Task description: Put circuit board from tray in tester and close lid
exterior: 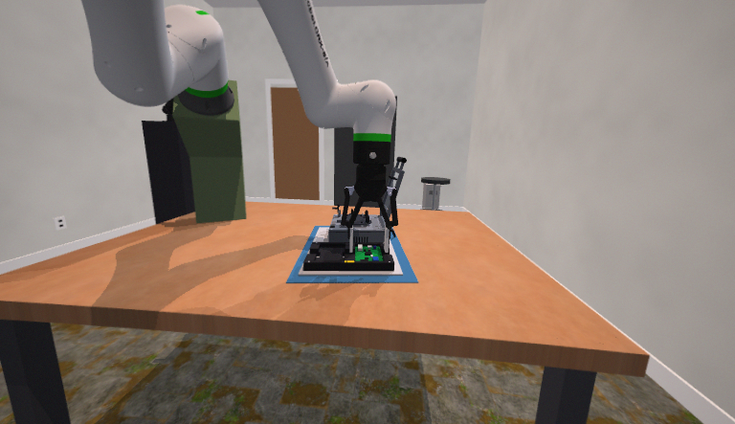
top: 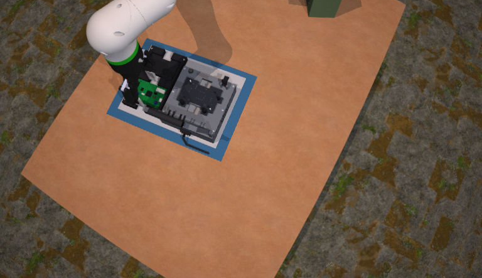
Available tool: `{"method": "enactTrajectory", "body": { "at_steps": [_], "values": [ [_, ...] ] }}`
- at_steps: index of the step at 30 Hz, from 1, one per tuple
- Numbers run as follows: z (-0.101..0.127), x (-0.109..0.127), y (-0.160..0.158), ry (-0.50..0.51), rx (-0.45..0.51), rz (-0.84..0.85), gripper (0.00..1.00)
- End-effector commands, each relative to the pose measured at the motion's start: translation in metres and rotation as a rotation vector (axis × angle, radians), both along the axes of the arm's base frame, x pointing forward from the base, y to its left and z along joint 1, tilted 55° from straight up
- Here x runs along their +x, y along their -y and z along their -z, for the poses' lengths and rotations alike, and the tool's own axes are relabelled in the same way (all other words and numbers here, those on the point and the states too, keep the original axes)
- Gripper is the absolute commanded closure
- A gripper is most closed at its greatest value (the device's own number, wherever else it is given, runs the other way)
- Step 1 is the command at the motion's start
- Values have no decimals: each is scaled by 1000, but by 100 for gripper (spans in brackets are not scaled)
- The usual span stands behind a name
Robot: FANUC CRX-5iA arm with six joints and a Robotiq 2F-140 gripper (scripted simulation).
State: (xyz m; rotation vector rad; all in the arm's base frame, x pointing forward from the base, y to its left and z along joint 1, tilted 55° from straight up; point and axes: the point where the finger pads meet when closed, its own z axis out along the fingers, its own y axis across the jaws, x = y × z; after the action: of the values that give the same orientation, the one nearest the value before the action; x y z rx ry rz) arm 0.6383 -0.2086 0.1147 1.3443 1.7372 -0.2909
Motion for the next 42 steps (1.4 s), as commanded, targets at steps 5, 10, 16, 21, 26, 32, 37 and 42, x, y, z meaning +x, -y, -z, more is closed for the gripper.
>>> {"method": "enactTrajectory", "body": {
  "at_steps": [5, 10, 16, 21, 26, 32, 37, 42],
  "values": [
    [1, 1, 1, 0, 0, 0, 42],
    [2, 2, 2, 0, 0, 0, 42],
    [4, 4, 5, 0, 0, 0, 42],
    [5, 5, 6, 0, 0, 0, 42],
    [7, 6, 8, 0, 0, 0, 42],
    [8, 7, 9, 0, 0, 0, 42],
    [8, 7, 9, 0, 0, 0, 42],
    [8, 7, 9, 0, 0, 0, 42]
  ]
}}
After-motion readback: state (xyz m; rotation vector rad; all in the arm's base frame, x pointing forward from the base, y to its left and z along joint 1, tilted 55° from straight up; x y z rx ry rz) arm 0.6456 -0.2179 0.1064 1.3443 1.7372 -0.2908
